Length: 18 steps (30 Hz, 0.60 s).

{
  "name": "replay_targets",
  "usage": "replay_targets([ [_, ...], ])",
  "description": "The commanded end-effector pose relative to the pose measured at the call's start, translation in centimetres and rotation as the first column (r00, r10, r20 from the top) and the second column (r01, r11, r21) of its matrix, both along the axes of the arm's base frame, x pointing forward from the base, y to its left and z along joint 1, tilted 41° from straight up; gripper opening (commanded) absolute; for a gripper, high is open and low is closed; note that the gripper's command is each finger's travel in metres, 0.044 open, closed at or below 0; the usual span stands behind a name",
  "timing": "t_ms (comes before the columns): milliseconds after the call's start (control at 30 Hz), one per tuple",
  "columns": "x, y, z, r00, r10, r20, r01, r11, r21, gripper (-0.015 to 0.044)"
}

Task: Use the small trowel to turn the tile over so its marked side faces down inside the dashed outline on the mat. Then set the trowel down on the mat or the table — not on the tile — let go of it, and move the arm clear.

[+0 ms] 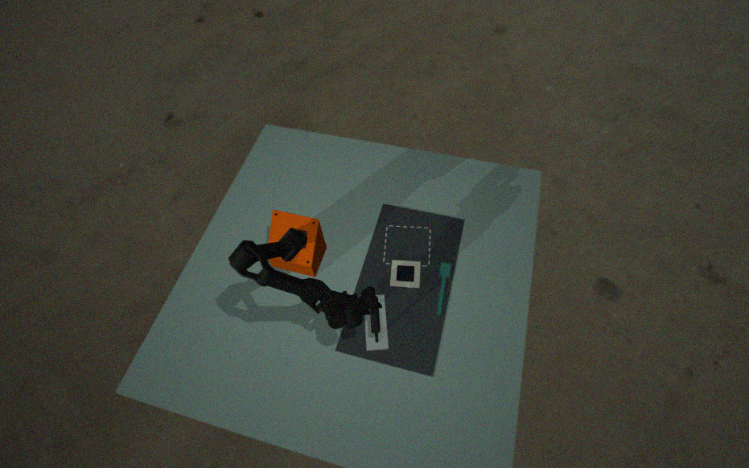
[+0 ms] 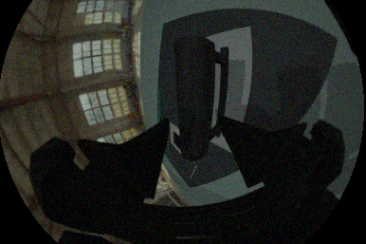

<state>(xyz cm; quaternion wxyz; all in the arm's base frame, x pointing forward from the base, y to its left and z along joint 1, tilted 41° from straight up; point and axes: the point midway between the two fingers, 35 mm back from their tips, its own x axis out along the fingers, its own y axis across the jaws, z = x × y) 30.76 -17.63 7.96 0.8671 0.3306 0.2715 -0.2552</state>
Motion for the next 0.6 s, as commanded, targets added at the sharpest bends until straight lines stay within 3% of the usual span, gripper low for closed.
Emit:
replay_targets([
  [0, 0.5, -0.1, -0.5, 1.0, -0.002, -0.002, 0.002, 1.0, 0.003, 0.03],
  [467, 1.9, -0.6, -1.9, 1.0, -0.003, -0.001, 0.003, 1.0, 0.001, 0.03],
  [567, 1.9, -0.6, -1.9, 1.0, -0.003, -0.001, 0.003, 1.0, 0.001, 0.0221],
])
